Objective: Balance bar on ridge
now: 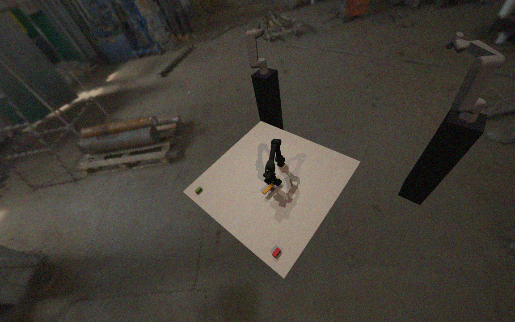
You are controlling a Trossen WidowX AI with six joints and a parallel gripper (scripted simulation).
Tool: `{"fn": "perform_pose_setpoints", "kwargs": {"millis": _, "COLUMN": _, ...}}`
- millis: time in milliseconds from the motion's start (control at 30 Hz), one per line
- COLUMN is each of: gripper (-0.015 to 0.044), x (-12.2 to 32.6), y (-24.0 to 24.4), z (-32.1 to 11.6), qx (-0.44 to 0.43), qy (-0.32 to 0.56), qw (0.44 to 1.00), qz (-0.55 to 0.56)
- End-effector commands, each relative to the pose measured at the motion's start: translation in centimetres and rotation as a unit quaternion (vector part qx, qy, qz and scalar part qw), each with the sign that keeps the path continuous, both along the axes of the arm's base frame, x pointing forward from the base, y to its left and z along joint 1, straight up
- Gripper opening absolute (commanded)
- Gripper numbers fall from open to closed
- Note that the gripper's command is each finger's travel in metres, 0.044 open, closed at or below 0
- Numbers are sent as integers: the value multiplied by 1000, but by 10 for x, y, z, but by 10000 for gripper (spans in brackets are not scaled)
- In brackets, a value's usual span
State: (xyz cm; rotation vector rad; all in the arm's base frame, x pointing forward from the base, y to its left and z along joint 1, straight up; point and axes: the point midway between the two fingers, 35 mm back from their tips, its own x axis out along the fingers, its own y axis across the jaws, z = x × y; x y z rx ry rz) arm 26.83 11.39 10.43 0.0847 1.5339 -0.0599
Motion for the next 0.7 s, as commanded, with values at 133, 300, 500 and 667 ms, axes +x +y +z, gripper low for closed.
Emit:
{"fn": "perform_pose_setpoints", "kwargs": {"millis": 133, "gripper": 0, "x": -2, "y": -1, "z": -4, "qx": -1, "qy": 4, "qw": 1000, "qz": -1}}
{"fn": "perform_pose_setpoints", "kwargs": {"millis": 300, "gripper": 0, "x": -2, "y": -1, "z": -4, "qx": -1, "qy": 4, "qw": 1000, "qz": -1}}
{"fn": "perform_pose_setpoints", "kwargs": {"millis": 500, "gripper": 0, "x": -2, "y": -1, "z": -5, "qx": -1, "qy": 4, "qw": 1000, "qz": -1}}
{"fn": "perform_pose_setpoints", "kwargs": {"millis": 667, "gripper": 0, "x": -2, "y": -1, "z": -5, "qx": -1, "qy": 4, "qw": 1000, "qz": -1}}
